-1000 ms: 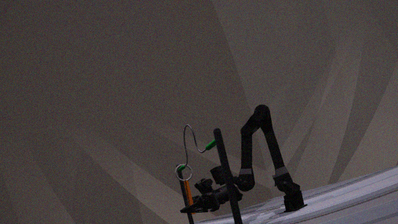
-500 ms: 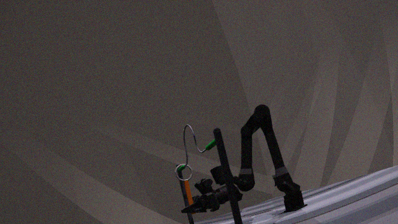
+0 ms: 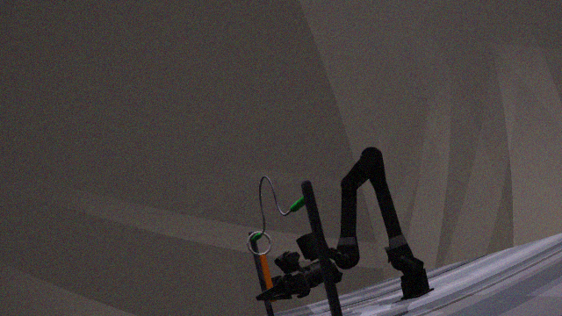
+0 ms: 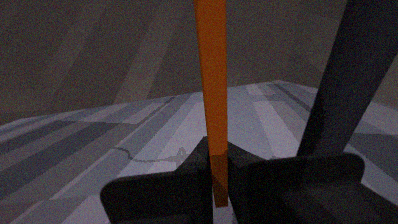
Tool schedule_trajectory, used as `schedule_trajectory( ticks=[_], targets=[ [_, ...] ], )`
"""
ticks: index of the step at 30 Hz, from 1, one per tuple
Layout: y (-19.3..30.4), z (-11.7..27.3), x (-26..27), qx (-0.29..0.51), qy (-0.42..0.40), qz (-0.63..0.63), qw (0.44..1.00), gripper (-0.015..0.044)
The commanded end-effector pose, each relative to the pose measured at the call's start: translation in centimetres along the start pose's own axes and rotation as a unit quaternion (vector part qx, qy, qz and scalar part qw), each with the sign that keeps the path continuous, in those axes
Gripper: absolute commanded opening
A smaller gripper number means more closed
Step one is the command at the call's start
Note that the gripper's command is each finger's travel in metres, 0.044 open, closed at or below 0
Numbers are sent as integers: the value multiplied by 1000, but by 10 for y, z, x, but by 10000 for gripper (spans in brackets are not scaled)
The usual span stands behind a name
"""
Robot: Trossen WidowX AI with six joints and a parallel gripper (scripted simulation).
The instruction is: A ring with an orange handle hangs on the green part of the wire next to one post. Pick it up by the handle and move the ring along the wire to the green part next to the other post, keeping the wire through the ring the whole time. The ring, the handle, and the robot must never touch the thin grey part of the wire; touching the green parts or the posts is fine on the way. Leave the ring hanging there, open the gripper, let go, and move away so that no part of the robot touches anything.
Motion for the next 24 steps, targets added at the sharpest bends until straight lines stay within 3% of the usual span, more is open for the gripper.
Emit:
schedule_trajectory(
  ticks=[1, 24],
  targets=[
    [-9, 1, 0, -5, 0, 3, 1000, -150],
    [-18, 3, 0, -5, 1, 3, 1000, -150]
  ],
)
Point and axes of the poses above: the point midway between the two fingers, 35 mm back from their tips, its own z axis back along the fingers, its own x axis across the jaws, y = z × x, the point moved 5 cm from there along z, back along the fingers, and after that the axes turned 6 degrees about -z, right-handed, at the moved point
